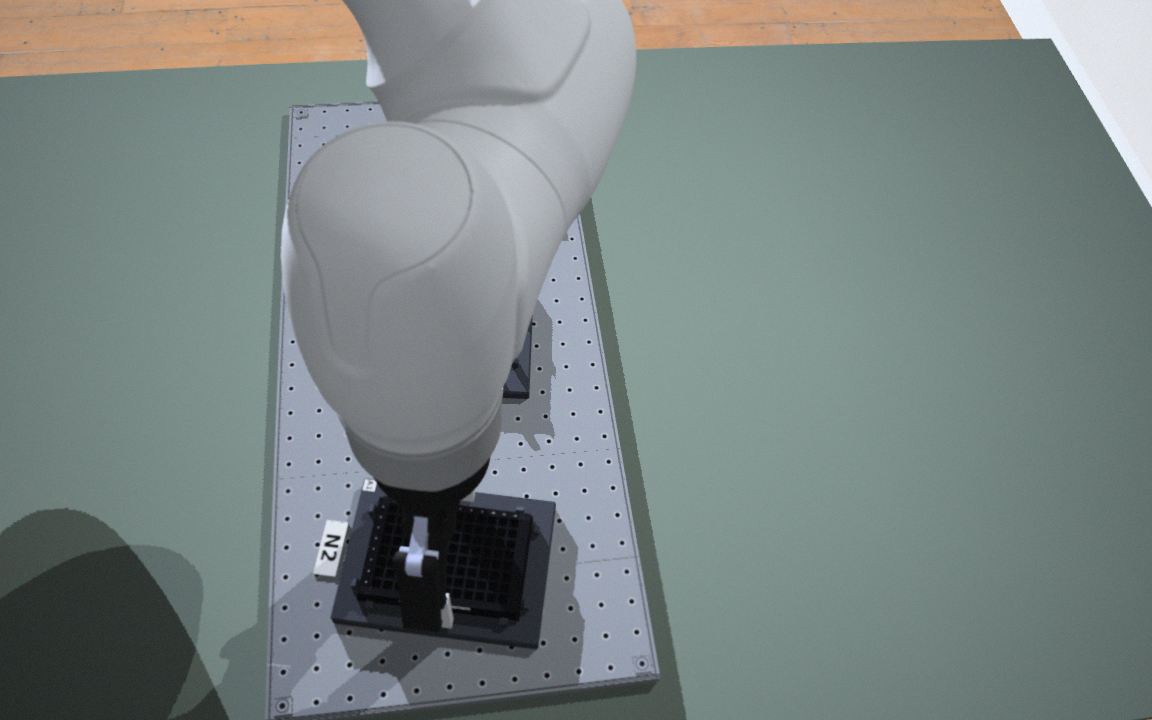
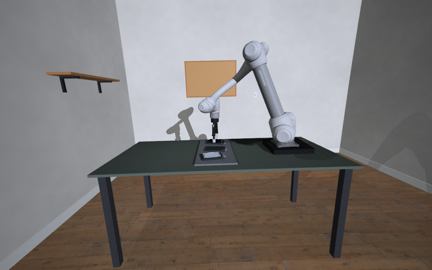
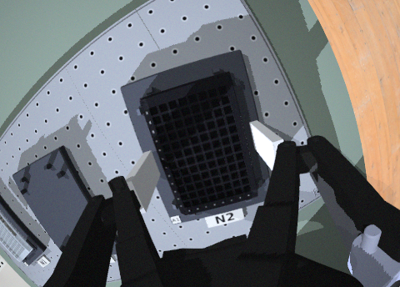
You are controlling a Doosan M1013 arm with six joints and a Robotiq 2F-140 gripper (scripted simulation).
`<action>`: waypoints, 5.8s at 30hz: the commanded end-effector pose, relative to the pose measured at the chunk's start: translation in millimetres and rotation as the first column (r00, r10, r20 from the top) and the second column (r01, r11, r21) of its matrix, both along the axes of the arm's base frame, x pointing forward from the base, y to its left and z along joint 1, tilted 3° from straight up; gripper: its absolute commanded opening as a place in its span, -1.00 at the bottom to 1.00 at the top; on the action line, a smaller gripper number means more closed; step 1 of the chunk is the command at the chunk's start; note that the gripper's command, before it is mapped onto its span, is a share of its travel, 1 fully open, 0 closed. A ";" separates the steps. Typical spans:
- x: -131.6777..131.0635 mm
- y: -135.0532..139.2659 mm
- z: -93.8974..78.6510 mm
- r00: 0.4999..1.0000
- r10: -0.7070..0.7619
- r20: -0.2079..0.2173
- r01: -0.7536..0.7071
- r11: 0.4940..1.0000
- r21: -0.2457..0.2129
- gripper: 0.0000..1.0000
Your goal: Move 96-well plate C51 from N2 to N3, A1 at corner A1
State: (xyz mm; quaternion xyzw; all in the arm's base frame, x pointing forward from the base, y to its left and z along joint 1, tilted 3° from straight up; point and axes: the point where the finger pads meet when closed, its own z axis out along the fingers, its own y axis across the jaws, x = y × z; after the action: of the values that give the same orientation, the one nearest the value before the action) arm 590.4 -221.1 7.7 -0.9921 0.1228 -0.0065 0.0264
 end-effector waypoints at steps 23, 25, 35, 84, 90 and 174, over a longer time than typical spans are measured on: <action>0.0 0.0 0.1 1.000 0.000 0.000 0.000 1.000 0.000 -1.00; 0.0 0.0 0.1 1.000 0.000 0.000 0.000 1.000 0.000 -1.00; 0.0 0.0 0.1 1.000 0.000 0.000 0.000 1.000 0.000 -1.00; -0.7 -1.8 36.4 1.000 0.000 0.000 0.000 1.000 0.000 -1.00; -0.9 -2.3 45.7 1.000 0.000 0.000 0.000 1.000 0.000 -1.00; 6.3 134.8 55.4 0.996 0.094 0.005 -0.094 0.996 -0.002 -1.00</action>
State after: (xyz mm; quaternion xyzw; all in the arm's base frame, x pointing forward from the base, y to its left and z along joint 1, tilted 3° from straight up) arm 595.6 -100.8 62.2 -0.9968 0.0755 -0.0079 0.0264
